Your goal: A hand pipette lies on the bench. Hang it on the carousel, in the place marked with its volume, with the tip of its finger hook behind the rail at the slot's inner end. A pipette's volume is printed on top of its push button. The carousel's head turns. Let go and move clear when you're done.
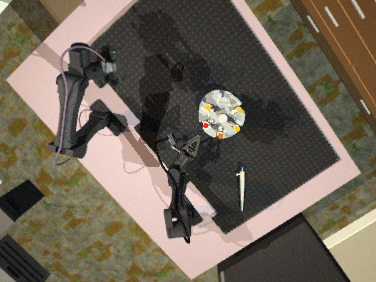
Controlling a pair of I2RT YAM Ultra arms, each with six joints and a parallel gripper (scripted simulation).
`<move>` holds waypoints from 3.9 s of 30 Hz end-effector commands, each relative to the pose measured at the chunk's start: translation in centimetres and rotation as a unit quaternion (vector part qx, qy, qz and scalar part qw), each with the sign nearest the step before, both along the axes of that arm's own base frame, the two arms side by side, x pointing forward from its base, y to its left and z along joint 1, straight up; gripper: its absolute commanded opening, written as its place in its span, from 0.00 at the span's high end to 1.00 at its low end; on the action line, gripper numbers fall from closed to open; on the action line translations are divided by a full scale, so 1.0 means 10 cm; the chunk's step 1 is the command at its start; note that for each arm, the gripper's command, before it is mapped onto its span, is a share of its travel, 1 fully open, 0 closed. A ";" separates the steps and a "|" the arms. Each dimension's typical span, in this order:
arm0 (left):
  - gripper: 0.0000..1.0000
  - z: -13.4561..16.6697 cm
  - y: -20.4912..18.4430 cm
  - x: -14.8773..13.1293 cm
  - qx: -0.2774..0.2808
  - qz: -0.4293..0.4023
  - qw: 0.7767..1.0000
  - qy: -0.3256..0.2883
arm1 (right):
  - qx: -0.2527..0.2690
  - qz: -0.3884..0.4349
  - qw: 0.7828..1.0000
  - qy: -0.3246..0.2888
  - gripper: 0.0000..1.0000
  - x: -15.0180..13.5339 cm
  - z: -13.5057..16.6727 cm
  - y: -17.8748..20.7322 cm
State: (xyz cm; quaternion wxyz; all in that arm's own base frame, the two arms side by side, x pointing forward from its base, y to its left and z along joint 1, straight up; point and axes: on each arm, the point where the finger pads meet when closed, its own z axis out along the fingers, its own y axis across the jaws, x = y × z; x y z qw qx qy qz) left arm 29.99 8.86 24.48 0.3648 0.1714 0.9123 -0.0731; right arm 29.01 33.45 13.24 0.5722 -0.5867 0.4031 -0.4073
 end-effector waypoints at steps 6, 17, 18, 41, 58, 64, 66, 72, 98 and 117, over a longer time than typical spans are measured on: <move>0.00 0.08 0.02 0.04 0.002 -0.003 1.000 -0.017 | 0.032 0.002 0.999 -0.010 0.51 0.03 0.23 0.07; 0.00 0.08 0.02 0.04 0.002 -0.003 1.000 -0.017 | 0.040 0.001 0.999 -0.014 0.51 0.04 0.30 0.07; 0.00 0.08 0.02 0.04 0.002 -0.003 1.000 -0.017 | 0.040 0.001 0.999 -0.014 0.51 0.04 0.30 0.07; 0.00 0.08 0.02 0.04 0.002 -0.003 1.000 -0.017 | 0.039 0.001 0.999 -0.014 0.51 0.04 0.30 0.07; 0.00 0.08 0.02 0.04 0.002 -0.003 1.000 -0.017 | 0.039 0.001 0.999 -0.014 0.51 0.04 0.30 0.07; 0.00 0.08 0.02 0.04 0.002 -0.003 1.000 -0.017 | 0.039 0.001 0.999 -0.014 0.51 0.04 0.30 0.07; 0.00 0.08 0.02 0.04 0.002 -0.003 1.000 -0.017 | 0.039 0.001 0.999 -0.014 0.51 0.04 0.30 0.07; 0.00 0.08 0.02 0.04 0.002 -0.003 1.000 -0.017 | 0.039 0.001 0.999 -0.014 0.51 0.04 0.28 0.04; 0.00 0.08 0.02 0.04 0.002 -0.003 1.000 -0.017 | 0.044 -0.001 0.999 -0.016 0.51 0.05 0.30 0.04; 0.00 0.08 0.02 0.04 0.002 -0.003 1.000 -0.017 | 0.044 -0.001 0.999 -0.016 0.51 0.05 0.30 0.04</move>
